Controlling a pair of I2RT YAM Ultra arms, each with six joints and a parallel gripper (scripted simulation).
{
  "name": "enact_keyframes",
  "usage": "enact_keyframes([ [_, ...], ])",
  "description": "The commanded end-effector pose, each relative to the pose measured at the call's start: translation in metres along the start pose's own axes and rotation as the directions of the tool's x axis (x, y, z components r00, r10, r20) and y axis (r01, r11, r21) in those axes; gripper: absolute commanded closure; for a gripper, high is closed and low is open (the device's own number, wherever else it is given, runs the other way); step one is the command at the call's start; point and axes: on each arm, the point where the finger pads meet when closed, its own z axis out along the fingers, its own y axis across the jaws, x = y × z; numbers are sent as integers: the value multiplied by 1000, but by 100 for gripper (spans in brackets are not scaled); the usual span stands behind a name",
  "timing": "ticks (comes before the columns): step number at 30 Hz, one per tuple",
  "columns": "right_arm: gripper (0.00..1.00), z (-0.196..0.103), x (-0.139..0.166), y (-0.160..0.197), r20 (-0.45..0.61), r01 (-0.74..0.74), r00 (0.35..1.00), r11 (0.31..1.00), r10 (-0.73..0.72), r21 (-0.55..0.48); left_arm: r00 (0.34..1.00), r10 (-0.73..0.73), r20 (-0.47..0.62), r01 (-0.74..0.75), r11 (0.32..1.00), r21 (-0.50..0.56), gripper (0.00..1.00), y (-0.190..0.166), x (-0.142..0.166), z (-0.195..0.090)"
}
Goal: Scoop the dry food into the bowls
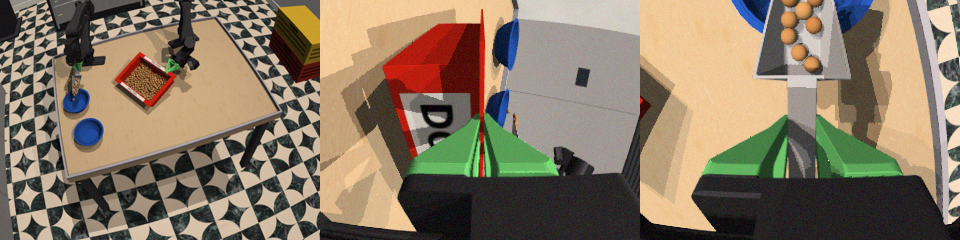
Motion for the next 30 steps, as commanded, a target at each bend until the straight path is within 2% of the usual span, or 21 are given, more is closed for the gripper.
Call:
enact_keyframes([
  [1,100,-11,-8,0,15,0,1000,1000,0,6,994,105,33,-107,990,96,100,-43,-10,-6],
  [11,100,-12,-14,-1,37,-6,999,1000,6,5,994,105,33,-107,990,96,100,-43,-10,-6],
  [12,100,-10,-13,-1,27,-7,1000,1000,7,4,994,105,33,-107,990,96,100,-43,-10,-6],
  [13,100,-7,1,-1,46,-10,999,1000,10,3,994,105,33,-107,990,96,100,-43,-10,-6],
  [15,100,-7,1,-1,46,-10,999,1000,10,3,994,105,33,-107,990,96,100,-43,-10,-6],
  [27,100,-13,15,0,256,-2,967,1000,2,-2,994,105,33,-107,990,96,100,-43,-10,-6],
  [30,100,-18,11,0,279,-1,960,1000,1,-2,994,105,33,-107,990,96,100,-43,-10,-6],
])
